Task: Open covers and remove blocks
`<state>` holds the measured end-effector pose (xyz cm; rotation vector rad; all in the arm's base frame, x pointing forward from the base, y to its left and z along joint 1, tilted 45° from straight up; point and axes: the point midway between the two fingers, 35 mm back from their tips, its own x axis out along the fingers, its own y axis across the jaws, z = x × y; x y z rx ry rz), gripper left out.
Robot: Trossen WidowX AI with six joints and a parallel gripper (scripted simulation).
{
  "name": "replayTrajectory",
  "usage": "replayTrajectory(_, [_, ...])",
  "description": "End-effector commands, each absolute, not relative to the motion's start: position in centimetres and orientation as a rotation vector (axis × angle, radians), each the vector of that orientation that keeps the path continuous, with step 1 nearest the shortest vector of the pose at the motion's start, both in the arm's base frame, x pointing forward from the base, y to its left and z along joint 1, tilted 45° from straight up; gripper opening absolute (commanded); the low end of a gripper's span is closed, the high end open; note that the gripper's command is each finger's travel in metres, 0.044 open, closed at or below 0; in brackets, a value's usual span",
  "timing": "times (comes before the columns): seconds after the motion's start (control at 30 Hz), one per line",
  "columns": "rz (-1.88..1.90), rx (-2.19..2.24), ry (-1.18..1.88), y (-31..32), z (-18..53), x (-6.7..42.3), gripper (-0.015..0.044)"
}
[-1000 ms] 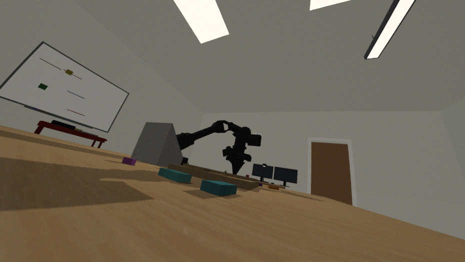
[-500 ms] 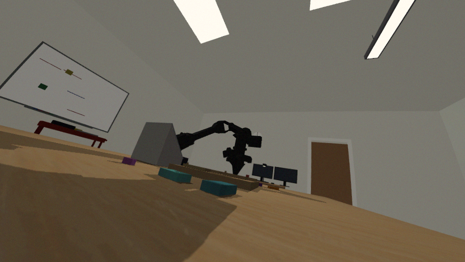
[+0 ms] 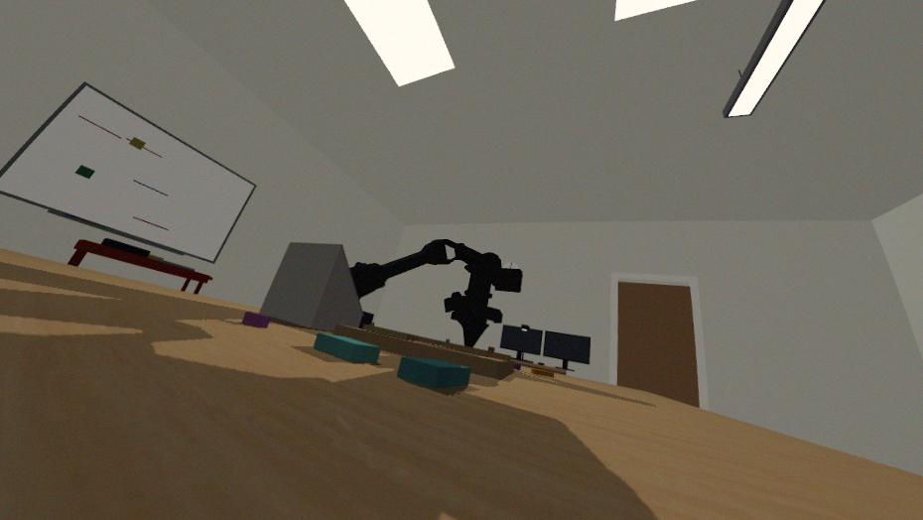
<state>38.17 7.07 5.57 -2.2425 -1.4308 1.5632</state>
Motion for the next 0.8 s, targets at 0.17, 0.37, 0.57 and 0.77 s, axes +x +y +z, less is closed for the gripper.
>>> replayTrajectory(0.17, [1.564, -2.243, -1.431, 6.2, 6.4, 38.1, 0.0079])
replayTrajectory(0.37, [1.561, -2.247, -1.437, 3.8, 8.8, 37.9, 0.0144])
replayTrajectory(0.57, [1.559, -2.247, -1.44, 3.0, 9.8, 37.7, 0.0144])
replayTrajectory(0.77, [1.559, -2.248, -1.44, 3.9, 8.9, 37.8, 0.0144])
